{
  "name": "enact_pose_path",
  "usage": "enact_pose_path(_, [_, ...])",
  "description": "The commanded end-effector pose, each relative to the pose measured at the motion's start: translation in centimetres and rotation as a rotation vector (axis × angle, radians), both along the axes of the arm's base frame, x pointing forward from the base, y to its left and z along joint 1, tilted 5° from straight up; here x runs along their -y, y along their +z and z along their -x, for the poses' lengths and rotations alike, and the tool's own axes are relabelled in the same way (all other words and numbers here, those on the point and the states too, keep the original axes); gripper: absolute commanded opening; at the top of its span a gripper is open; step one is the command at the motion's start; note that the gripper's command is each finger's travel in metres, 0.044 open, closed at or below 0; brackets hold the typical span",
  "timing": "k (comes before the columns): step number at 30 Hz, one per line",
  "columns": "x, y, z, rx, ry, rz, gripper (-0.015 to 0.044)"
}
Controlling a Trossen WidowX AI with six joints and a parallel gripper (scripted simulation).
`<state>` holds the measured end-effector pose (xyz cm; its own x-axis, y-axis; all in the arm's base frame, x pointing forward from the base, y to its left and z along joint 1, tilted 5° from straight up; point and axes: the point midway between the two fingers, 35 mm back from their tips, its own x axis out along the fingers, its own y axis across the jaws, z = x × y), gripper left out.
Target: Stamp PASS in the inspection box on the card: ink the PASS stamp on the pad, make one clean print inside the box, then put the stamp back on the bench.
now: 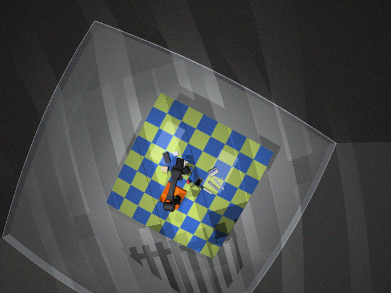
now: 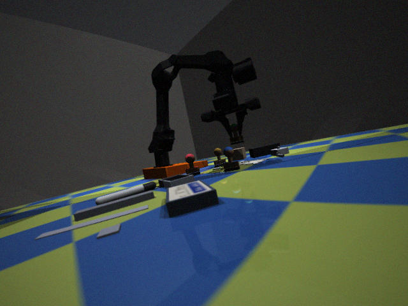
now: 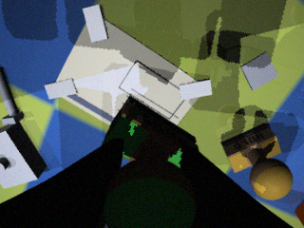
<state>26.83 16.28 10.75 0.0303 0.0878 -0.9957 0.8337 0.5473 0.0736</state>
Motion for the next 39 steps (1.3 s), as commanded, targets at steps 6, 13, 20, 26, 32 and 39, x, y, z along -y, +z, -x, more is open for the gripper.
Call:
enact_pose_path(6, [2.1, 0.4, -2.6, 0.009, 0.003, 0.003, 0.0])
enact_pose_path(13, [5.3, 0.3, -5.5, 0.011, 0.004, 0.007, 0.0])
enact_pose_path(20, [9.0, 0.2, -8.1, 0.012, 0.005, 0.01, 0.0])
enact_pose_path(26, [12.6, -0.1, -9.9, 0.014, 0.006, 0.012, 0.0])
enact_pose_path(32, [16.4, -0.4, -11.4, 0.015, 0.007, 0.014, 0.0])
enact_pose_path(39, [18.1, -0.7, -11.8, 0.016, 0.007, 0.014, 0.0])
